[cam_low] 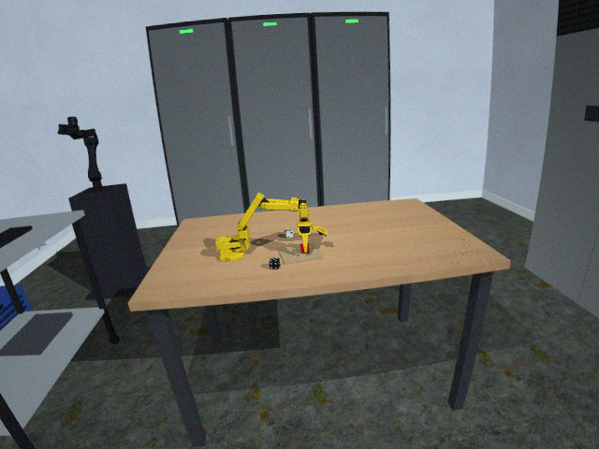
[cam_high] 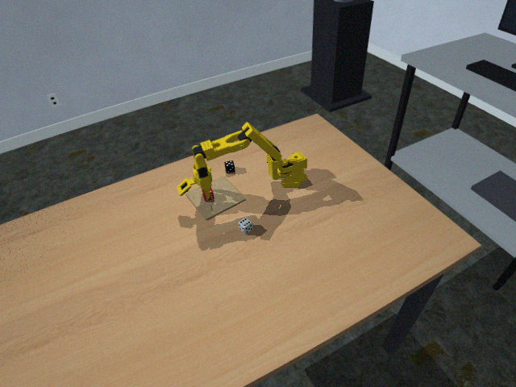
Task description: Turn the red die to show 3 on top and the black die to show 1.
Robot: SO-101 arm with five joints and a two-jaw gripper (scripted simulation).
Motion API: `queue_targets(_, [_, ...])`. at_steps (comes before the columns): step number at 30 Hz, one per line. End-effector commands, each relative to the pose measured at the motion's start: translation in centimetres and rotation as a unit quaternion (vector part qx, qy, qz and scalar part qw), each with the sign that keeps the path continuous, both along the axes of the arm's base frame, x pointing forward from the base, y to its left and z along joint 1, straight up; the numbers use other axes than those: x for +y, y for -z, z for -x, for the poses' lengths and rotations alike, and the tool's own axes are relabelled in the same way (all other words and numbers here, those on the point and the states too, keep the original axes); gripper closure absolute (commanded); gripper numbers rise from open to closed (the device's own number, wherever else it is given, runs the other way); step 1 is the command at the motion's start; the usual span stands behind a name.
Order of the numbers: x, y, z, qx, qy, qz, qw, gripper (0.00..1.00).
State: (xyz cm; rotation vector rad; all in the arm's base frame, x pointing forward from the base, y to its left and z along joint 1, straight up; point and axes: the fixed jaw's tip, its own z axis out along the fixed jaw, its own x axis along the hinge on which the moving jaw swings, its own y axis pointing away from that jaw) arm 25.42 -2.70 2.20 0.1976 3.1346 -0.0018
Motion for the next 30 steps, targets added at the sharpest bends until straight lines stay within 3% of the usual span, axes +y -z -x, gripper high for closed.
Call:
queue_targets(1, [-0.3, -2.0, -0.5, -0.033, 0.006, 0.004, 0.999, 0.64])
queue_targets(17, [-0.2, -6.4, -0.3, -0.078, 0.007, 0.01, 0.997, 0.64])
queue_targets(30, [-0.3, -6.7, -0.4, -0.087, 0.007, 0.011, 0.996, 0.64])
